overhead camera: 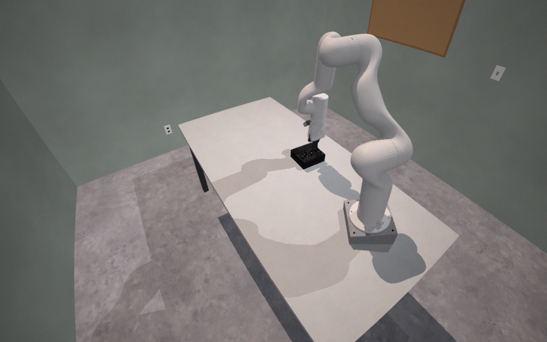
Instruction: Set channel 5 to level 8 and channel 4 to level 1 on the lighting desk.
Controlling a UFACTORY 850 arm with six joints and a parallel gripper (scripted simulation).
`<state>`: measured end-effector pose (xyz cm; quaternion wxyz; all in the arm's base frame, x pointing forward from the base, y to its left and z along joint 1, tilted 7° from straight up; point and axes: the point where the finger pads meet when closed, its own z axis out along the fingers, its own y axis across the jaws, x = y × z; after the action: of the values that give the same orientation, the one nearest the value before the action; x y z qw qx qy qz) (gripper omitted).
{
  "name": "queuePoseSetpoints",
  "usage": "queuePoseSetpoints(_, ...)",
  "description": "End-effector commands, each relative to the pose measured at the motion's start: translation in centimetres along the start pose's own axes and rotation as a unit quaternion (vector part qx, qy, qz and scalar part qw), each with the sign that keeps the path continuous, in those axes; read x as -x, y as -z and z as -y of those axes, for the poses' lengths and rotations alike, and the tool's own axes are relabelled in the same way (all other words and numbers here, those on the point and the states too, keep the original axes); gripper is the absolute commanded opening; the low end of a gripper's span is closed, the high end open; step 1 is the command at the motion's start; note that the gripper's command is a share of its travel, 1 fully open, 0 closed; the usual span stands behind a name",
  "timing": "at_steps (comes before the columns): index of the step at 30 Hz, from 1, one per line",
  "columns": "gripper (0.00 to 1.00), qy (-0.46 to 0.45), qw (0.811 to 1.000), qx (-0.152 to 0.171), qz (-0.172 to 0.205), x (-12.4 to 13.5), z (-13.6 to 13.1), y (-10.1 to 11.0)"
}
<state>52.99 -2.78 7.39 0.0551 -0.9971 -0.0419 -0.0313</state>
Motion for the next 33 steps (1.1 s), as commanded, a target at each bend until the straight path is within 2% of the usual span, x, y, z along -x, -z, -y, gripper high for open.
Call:
queuePoseSetpoints(1,0.0,0.0,1.0,0.0,-0.001,-0.1,0.0,0.1)
queuePoseSetpoints(3,0.0,0.0,1.0,0.0,-0.001,-0.1,0.0,0.1)
queuePoseSetpoints(4,1.0,0.0,1.0,0.0,-0.001,-0.1,0.0,0.1)
queuePoseSetpoints(15,1.0,0.0,1.0,0.0,-0.001,-0.1,0.0,1.7)
queuePoseSetpoints(26,1.0,0.0,1.0,0.0,-0.001,-0.1,0.0,6.7)
queuePoseSetpoints(33,1.0,0.0,1.0,0.0,-0.001,-0.1,0.0,7.9)
